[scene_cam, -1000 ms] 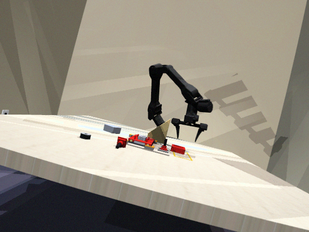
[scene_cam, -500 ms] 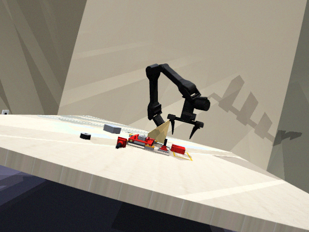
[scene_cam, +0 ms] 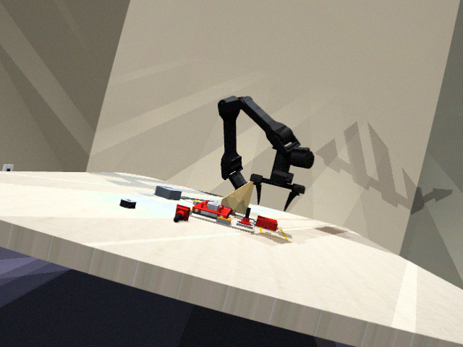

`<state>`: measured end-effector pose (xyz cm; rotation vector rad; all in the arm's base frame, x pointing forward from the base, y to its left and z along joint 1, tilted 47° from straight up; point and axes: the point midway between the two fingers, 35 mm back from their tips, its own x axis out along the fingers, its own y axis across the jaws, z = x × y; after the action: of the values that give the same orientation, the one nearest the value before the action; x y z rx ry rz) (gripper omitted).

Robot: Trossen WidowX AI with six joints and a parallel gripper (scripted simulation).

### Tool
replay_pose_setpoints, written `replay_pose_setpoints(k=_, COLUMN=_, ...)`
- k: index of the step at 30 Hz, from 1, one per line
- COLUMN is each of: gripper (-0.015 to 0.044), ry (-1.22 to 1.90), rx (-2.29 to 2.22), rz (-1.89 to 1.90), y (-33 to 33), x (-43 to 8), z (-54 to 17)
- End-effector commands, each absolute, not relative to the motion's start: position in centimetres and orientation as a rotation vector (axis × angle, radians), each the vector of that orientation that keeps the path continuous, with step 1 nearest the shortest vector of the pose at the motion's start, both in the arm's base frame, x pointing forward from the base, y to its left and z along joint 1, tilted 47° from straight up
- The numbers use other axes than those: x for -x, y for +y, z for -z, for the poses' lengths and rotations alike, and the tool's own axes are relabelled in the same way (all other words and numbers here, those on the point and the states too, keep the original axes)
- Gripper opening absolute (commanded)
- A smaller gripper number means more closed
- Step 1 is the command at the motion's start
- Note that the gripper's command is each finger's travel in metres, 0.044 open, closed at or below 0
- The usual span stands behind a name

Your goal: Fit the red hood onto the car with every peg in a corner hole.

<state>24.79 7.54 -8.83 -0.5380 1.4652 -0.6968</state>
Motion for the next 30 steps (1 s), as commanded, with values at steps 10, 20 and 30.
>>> replay_pose_setpoints(k=10, gripper=0.0440, ry=1.467, rx=0.551, rz=0.699, y=6.4, x=-24.6, z=9.8)
replay_pose_setpoints(k=20, gripper=0.0440, ry=1.467, rx=0.551, rz=0.700, y=5.7, x=-24.6, z=10.4)
replay_pose_setpoints(k=30, gripper=0.0440, ry=1.467, rx=0.551, rz=0.700, y=5.0, x=-24.5, z=11.0)
